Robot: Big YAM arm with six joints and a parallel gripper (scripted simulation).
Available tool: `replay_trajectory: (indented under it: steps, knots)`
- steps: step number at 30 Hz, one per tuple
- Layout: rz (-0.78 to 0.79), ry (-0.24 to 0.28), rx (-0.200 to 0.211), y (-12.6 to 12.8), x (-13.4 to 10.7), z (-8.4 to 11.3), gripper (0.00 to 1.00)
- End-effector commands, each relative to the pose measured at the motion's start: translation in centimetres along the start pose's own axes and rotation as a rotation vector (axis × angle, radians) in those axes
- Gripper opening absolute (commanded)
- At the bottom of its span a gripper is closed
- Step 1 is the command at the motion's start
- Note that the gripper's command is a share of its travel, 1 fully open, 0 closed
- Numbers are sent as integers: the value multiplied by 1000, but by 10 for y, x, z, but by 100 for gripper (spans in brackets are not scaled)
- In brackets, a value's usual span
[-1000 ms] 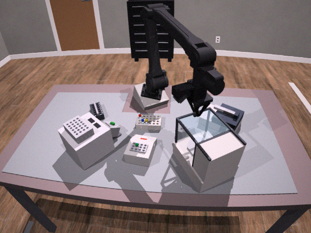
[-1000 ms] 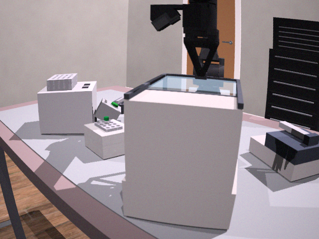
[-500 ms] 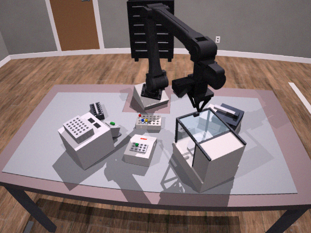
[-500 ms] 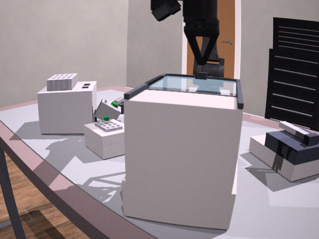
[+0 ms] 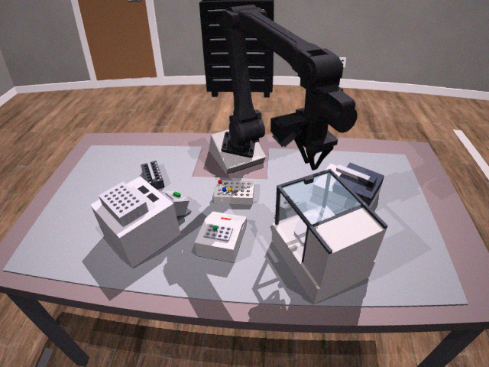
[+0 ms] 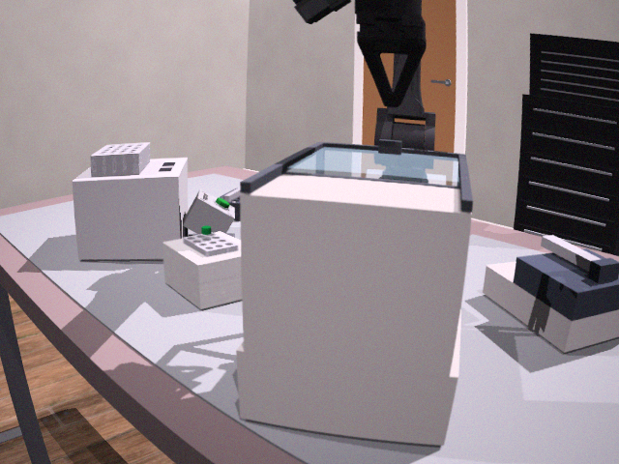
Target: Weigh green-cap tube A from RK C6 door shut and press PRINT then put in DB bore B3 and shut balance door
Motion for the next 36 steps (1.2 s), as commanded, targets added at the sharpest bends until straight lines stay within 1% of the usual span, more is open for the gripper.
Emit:
replay_trajectory:
  steps: [1,4,5,7,11,12,36]
  knots:
    - [-5,2,72,13,-1,37,30]
    - [-5,2,71,13,-1,38,30]
    - [-5,1,57,15,-1,34,30]
    - [-5,1,58,14,-1,38,30]
    - [-5,1,66,15,0,39,30]
    - [-1,1,43,9,0,28,30]
    - [-1,1,43,9,0,28,30]
Point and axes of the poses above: the point where the finger pads meet when closed, its own z axis back along the fingers, its own y axis across the jaws, x = y × z, the point moved 1 cm from there along z, back along the fingers, and after that the axes turned 2 degrees about -z, right-handed, at the moved point
